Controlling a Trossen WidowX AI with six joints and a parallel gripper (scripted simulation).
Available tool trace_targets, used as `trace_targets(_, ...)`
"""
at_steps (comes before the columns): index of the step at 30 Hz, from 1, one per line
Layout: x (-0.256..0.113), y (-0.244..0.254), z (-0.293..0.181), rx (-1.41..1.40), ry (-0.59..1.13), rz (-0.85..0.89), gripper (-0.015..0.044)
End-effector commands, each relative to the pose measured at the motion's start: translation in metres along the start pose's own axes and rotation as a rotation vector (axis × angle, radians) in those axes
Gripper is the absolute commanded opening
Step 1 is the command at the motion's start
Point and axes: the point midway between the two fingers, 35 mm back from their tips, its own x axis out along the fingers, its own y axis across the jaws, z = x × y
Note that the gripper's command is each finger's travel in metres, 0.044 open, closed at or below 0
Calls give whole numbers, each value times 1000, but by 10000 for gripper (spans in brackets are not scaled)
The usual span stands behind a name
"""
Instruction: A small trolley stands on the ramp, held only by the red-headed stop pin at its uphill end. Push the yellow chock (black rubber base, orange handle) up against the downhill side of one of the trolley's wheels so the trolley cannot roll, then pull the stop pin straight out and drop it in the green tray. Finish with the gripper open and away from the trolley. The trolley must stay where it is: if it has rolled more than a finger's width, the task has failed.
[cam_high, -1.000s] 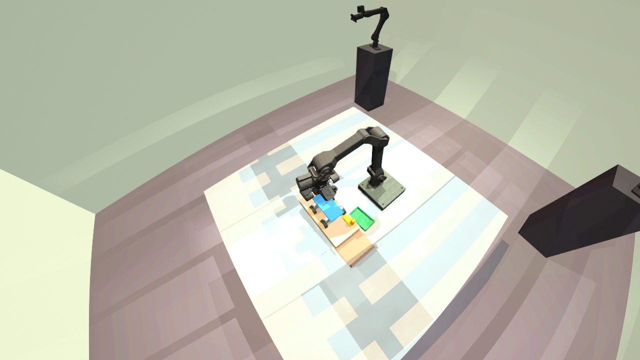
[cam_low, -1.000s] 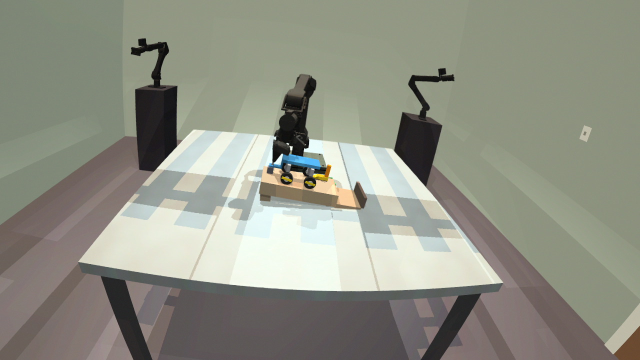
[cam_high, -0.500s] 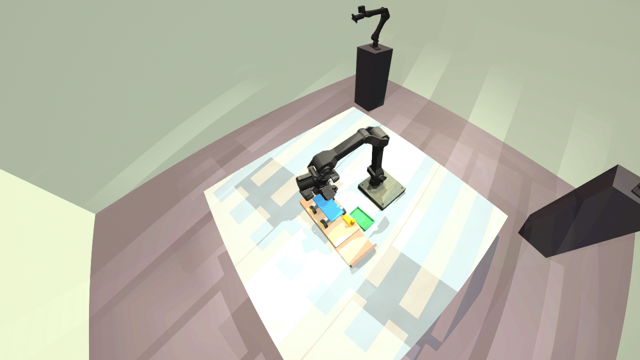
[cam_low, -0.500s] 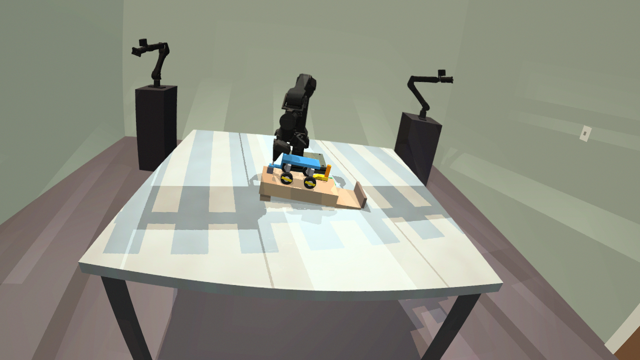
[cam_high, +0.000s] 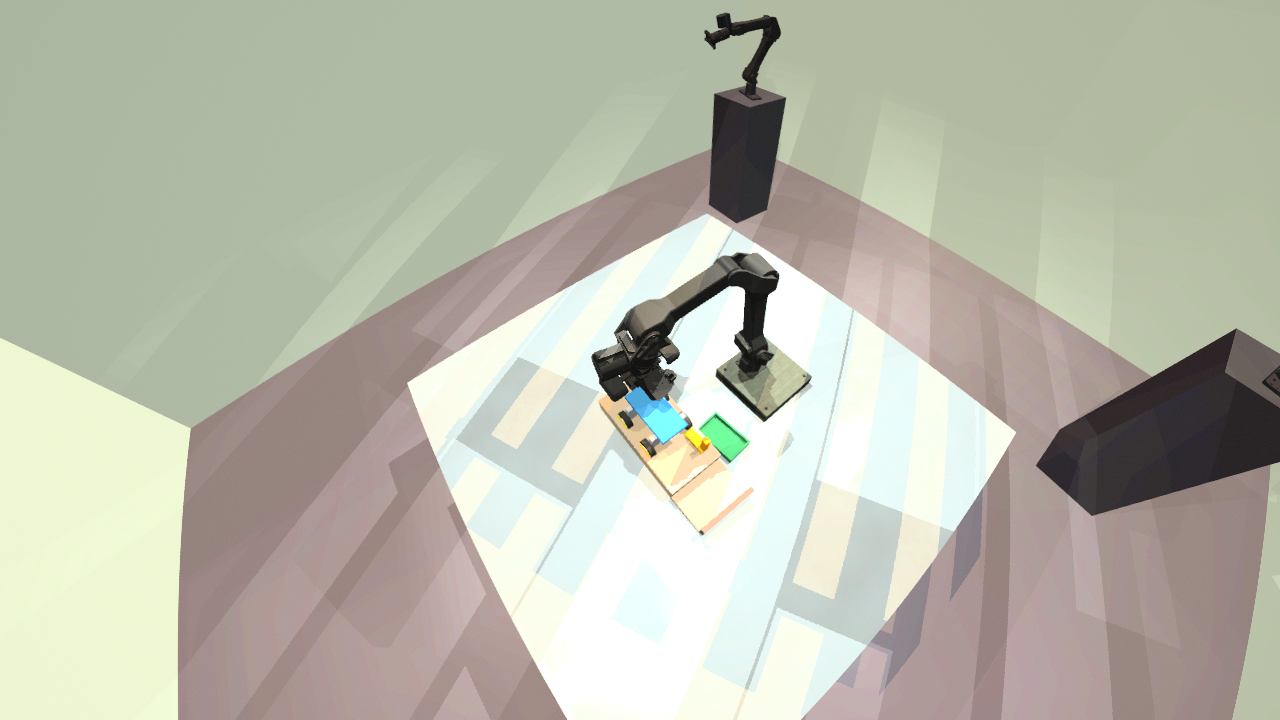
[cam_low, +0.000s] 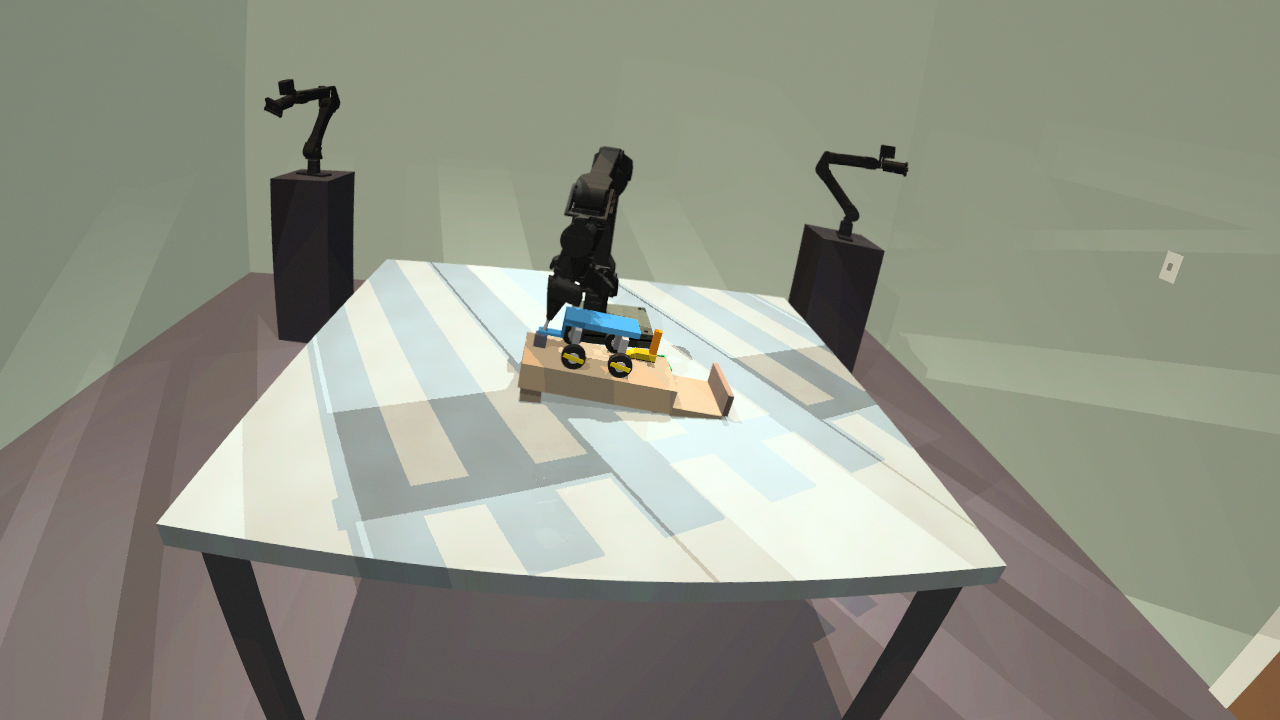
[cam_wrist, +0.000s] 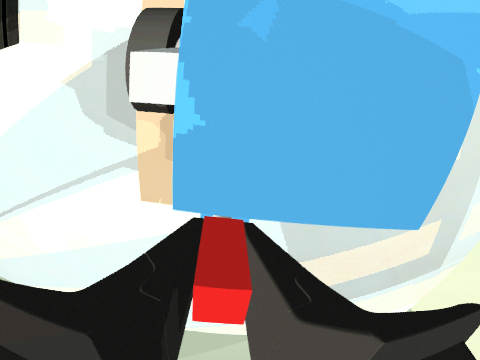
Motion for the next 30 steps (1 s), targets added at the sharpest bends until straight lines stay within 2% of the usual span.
trace_targets(1, -5, 0, -1, 6, 3, -6, 0)
trace_targets(30, -15, 0, -2, 6, 3, -6, 0)
